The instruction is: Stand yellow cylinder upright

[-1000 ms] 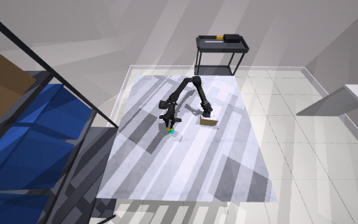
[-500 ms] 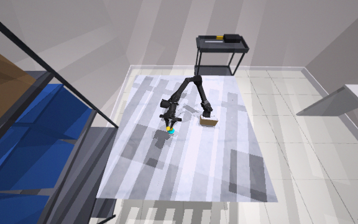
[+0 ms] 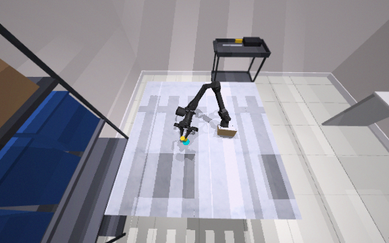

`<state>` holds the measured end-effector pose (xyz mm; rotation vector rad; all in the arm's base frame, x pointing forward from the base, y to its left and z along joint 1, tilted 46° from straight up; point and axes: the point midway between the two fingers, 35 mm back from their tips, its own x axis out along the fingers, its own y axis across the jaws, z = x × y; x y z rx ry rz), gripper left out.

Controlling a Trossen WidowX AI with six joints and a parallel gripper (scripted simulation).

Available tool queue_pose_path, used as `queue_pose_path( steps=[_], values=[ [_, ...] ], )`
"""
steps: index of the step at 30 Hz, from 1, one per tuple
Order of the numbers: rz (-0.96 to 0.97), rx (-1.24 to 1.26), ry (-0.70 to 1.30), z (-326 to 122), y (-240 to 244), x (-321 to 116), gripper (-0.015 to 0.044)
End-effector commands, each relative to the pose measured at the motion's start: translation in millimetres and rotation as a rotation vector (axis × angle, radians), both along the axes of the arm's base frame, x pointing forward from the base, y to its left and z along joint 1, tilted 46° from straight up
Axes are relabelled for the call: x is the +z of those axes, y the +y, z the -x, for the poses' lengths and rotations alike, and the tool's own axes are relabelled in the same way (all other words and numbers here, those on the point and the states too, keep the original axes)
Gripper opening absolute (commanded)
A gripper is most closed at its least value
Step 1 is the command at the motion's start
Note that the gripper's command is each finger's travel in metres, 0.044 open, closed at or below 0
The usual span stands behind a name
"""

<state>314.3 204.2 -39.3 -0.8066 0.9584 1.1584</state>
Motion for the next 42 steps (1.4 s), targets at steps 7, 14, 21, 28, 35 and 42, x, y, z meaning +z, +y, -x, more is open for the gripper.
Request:
queue_pose_path(
  steps=[7,14,21,28,35,42],
  values=[
    [-0.063,0.027,-0.040,2,-3,4,0.0105],
    [-0.104,0.045,-0.072,4,-5,8,0.0105],
    [-0.144,0.063,-0.105,5,-7,12,0.0105],
    [-0.183,0.082,-0.140,7,-9,17,0.0105],
    [-0.220,0.102,-0.177,9,-11,21,0.0105],
    [-0.256,0.123,-0.215,12,-14,26,0.0105]
  ],
)
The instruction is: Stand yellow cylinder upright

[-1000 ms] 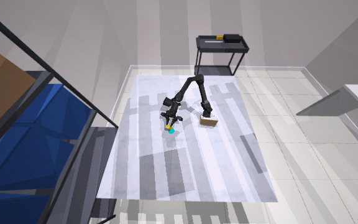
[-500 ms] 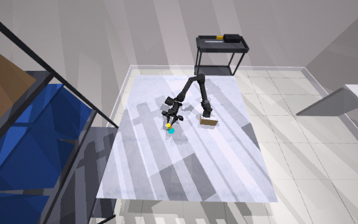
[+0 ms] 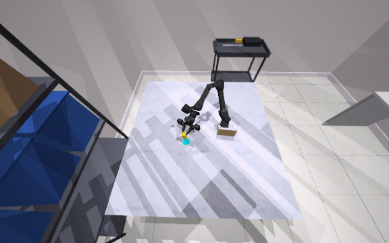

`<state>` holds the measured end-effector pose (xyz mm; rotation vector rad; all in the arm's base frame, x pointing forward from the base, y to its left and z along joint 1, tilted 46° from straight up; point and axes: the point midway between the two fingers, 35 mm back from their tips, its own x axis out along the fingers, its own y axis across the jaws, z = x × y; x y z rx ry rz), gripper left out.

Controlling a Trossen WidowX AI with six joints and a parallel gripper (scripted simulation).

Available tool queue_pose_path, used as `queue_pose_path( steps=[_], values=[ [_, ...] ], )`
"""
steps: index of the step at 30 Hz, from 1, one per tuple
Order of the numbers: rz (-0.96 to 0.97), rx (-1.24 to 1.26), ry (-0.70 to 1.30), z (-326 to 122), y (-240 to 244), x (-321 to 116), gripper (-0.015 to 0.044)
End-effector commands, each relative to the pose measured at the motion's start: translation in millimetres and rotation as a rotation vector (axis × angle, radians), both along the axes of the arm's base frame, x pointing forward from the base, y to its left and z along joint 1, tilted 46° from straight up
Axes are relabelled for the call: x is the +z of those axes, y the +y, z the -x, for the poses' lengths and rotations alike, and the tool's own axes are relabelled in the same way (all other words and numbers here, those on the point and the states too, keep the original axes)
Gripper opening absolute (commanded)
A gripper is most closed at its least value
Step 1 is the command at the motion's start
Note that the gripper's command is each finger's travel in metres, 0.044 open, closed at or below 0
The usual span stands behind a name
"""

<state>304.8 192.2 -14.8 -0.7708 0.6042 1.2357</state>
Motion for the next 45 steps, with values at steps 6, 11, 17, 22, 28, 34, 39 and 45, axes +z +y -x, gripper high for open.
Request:
queue_pose_path(
  steps=[6,11,17,22,28,34,39,45],
  values=[
    [-0.034,0.022,-0.037,4,-3,4,0.0105],
    [-0.034,0.022,-0.037,4,-3,4,0.0105],
    [-0.034,0.022,-0.037,4,-3,4,0.0105],
    [-0.033,0.022,-0.037,3,-5,2,0.0105],
    [-0.027,0.023,-0.036,-1,-28,-21,0.0105],
    [-0.026,0.023,-0.035,-2,-51,-43,0.0105],
    [-0.029,0.022,-0.036,-1,-67,-59,0.0105],
    [-0.024,0.016,-0.033,-2,-79,-68,0.0105]
  ],
)
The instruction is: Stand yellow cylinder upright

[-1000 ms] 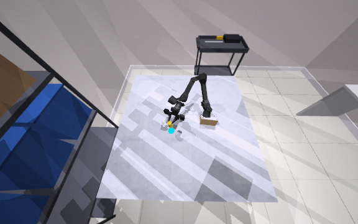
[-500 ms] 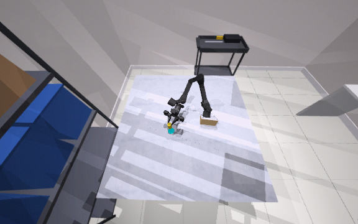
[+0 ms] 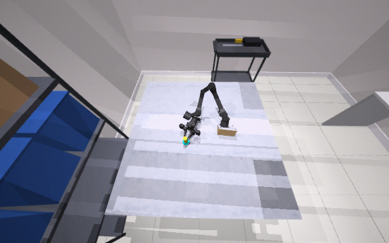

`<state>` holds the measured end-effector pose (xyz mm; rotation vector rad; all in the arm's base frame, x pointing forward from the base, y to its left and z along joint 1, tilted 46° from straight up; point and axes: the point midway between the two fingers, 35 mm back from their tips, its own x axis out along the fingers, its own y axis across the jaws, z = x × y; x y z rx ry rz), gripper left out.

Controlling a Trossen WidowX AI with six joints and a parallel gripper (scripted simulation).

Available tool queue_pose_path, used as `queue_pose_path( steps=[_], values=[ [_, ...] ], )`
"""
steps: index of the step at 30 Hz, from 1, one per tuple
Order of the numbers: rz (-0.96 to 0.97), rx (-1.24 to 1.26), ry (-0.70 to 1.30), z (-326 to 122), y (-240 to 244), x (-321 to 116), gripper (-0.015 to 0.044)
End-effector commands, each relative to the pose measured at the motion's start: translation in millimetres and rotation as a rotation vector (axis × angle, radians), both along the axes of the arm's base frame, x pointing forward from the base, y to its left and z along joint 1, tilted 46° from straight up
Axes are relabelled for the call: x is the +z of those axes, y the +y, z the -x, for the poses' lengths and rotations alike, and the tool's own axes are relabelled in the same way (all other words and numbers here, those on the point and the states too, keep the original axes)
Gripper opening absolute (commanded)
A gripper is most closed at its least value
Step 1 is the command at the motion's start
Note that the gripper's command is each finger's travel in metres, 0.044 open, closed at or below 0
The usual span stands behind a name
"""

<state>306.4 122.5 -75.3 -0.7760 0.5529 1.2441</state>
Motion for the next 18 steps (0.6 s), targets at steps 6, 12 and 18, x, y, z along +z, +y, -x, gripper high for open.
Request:
queue_pose_path(
  steps=[6,12,18],
  values=[
    [0.003,-0.006,0.001,-1.2,-12.8,-10.2,0.0105],
    [0.003,-0.006,0.001,-1.2,-12.8,-10.2,0.0105],
    [0.003,-0.006,0.001,-1.2,-12.8,-10.2,0.0236]
  ],
)
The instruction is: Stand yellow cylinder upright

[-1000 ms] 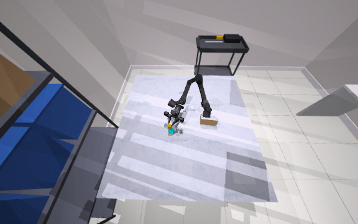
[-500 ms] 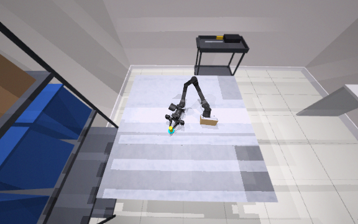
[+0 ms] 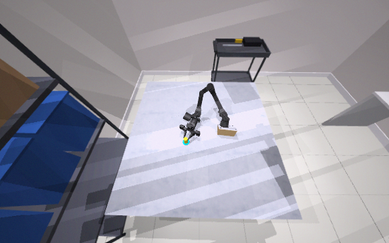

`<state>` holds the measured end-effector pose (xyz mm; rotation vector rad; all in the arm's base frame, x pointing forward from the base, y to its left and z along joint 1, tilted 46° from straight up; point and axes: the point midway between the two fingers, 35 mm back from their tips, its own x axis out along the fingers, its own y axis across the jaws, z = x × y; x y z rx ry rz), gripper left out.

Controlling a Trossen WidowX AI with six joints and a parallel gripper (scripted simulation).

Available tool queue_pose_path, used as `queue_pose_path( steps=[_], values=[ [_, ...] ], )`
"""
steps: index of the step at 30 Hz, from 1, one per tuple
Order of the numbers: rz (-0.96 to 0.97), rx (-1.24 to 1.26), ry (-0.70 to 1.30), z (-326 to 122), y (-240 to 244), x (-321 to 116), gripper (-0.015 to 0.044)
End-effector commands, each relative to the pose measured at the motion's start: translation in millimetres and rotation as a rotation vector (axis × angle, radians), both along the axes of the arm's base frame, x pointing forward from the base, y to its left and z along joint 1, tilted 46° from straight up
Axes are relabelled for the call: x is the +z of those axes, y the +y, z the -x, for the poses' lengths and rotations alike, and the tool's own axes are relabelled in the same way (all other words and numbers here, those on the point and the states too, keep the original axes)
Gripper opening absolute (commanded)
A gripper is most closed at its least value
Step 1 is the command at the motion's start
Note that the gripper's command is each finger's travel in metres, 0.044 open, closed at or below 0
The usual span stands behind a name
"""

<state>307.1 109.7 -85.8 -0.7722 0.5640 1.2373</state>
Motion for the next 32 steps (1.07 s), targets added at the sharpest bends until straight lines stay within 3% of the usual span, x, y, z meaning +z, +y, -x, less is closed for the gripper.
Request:
queue_pose_path(
  steps=[1,7,12,22,27,32],
  values=[
    [-0.001,0.004,-0.005,-1,0,0,0.0263],
    [-0.001,0.004,-0.005,-1,0,0,0.0400],
    [0.000,0.005,-0.005,-1,4,4,0.0400],
    [-0.010,0.012,-0.009,5,64,60,0.0400],
    [0.009,0.003,0.012,3,67,59,0.0400],
    [0.168,-0.054,0.153,-8,78,42,0.0400]
  ],
)
